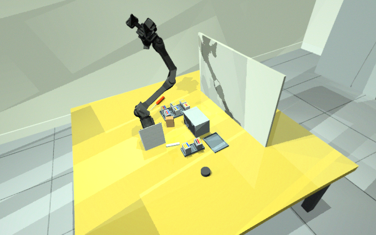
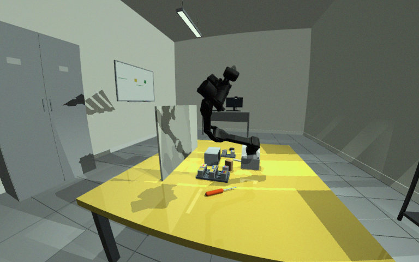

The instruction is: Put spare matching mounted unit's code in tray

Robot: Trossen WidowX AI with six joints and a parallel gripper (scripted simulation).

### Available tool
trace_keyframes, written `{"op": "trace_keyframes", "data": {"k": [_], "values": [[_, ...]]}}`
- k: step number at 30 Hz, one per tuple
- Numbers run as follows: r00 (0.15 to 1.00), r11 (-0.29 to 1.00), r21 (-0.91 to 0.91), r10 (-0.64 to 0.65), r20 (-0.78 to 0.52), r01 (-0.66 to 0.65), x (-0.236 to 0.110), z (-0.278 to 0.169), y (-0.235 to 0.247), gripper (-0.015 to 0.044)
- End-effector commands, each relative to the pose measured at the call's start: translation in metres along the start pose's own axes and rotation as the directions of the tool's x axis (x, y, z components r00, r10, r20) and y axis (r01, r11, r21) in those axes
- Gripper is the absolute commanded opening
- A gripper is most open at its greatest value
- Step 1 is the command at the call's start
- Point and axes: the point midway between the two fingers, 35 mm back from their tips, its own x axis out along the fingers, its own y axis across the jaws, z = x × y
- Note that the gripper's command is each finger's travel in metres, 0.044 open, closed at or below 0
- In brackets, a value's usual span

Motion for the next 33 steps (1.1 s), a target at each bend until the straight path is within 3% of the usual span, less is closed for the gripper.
{"op": "trace_keyframes", "data": {"k": [1,8,17,25,33], "values": [[1.000,1.000,0.000,0.000,0.000,0.000,0.000,0.000,0.000,0.0426],[1.000,1.000,0.013,-0.014,-0.020,0.014,0.004,-0.005,-0.005,0.0440],[0.926,0.969,0.111,-0.174,-0.334,0.222,0.044,-0.092,-0.066,0.0440],[0.701,0.871,0.111,-0.302,-0.646,0.478,0.027,-0.193,-0.125,0.0440],[0.376,0.705,0.007,-0.369,-0.850,0.709,-0.047,-0.270,-0.169,0.0440]]}}
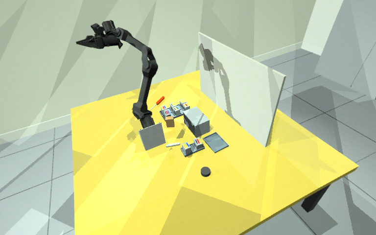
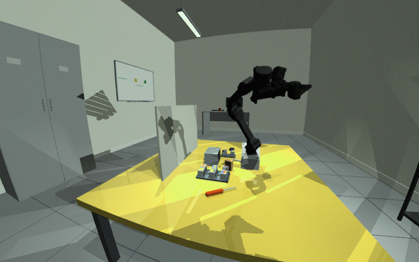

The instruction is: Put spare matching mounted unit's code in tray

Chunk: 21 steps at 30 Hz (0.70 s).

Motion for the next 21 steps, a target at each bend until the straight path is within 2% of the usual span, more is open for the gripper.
{"op": "trace_keyframes", "data": {"k": [1,6,11,16,21], "values": [[0.981,0.988,0.071,-0.128,-0.142,0.139,0.008,-0.038,-0.044,0.0440],[0.904,0.934,0.074,-0.315,-0.290,0.349,-0.006,-0.074,-0.093,0.0440],[0.783,0.838,0.132,-0.423,-0.455,0.530,-0.037,-0.129,-0.142,0.0440],[0.632,0.696,0.167,-0.491,-0.599,0.699,-0.089,-0.181,-0.178,0.0440],[0.467,0.510,0.180,-0.516,-0.718,0.841,-0.158,-0.227,-0.196,0.0440]]}}
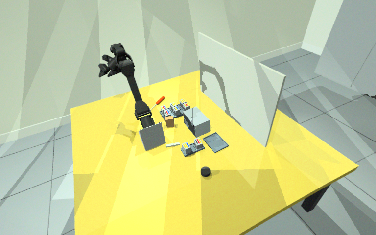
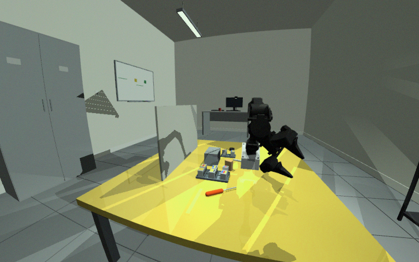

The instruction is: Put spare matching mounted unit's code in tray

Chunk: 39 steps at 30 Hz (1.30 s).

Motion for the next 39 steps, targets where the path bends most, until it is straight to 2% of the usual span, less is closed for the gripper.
{"op": "trace_keyframes", "data": {"k": [1,7,12,21,30,39], "values": [[0.986,0.981,0.128,-0.130,-0.104,0.143,-0.007,-0.039,-0.057,0.0440],[0.920,0.901,0.241,-0.302,-0.251,0.361,-0.045,-0.102,-0.124,0.0440],[0.864,0.818,0.321,-0.370,-0.341,0.477,-0.077,-0.145,-0.157,0.0440],[0.735,0.510,0.532,-0.416,-0.535,0.676,-0.177,-0.262,-0.198,0.0440],[0.644,0.127,0.655,-0.395,-0.655,0.745,-0.289,-0.372,-0.174,0.0440],[0.587,-0.261,0.698,-0.393,-0.707,0.667,-0.390,-0.457,-0.092,0.0440]]}}
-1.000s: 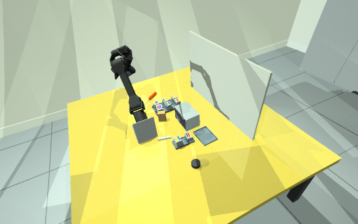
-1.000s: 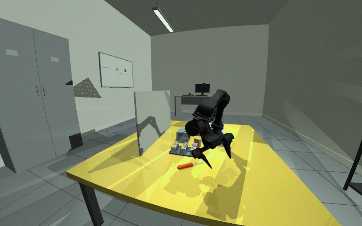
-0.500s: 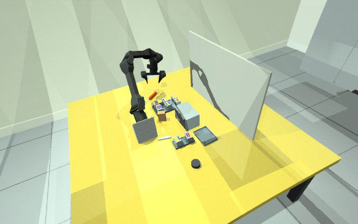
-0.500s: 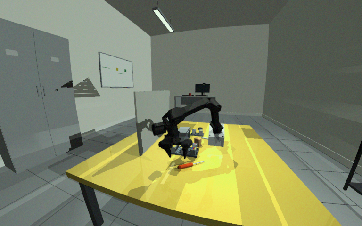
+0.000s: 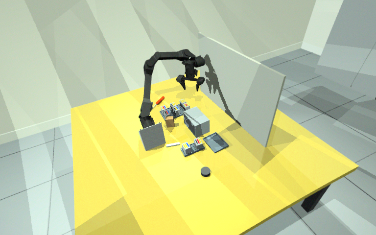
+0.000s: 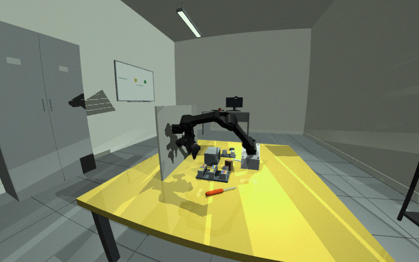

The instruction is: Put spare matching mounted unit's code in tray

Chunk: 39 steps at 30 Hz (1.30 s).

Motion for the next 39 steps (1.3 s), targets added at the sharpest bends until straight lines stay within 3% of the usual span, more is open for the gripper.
{"op": "trace_keyframes", "data": {"k": [1,12,30,33,39], "values": [[1.000,0.984,0.176,-0.030,0.007,0.028,-0.021,-0.033,-0.059,0.0440],[0.998,0.762,0.646,0.012,0.058,-0.046,-0.060,-0.161,-0.167,0.0440],[0.998,0.758,0.651,0.013,0.059,-0.048,-0.060,-0.163,-0.168,0.0440],[0.998,0.827,0.561,0.001,0.058,-0.033,-0.059,-0.146,-0.150,0.0440],[0.997,0.991,0.133,-0.027,0.068,0.018,-0.047,-0.098,-0.067,0.0440]]}}
